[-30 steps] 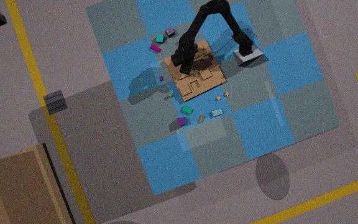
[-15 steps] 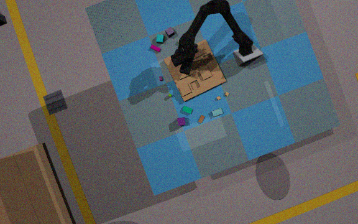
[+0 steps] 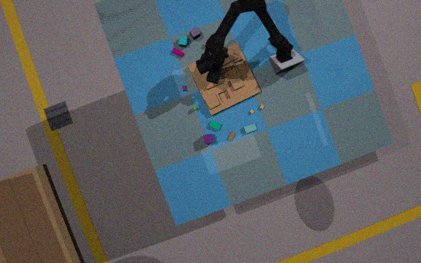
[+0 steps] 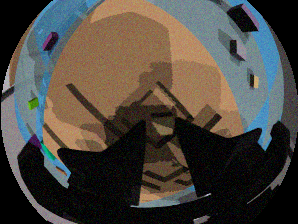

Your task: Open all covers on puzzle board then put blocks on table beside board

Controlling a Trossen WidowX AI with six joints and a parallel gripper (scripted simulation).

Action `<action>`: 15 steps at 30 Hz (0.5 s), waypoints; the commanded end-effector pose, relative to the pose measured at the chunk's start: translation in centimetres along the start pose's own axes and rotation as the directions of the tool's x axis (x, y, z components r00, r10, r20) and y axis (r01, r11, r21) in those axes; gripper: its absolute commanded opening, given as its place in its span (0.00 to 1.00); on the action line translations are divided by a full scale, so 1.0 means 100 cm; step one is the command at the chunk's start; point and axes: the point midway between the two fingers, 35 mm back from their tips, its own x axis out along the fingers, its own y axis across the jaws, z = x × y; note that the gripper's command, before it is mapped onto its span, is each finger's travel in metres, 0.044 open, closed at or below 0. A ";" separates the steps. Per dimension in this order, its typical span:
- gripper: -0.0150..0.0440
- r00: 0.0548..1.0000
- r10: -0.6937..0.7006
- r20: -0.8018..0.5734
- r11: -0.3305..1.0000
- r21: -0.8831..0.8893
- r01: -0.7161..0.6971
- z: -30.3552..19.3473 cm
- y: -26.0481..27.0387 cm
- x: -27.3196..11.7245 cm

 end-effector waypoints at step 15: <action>0.50 1.000 -0.007 -0.001 1.000 -0.004 0.007 -0.001 -0.001 0.002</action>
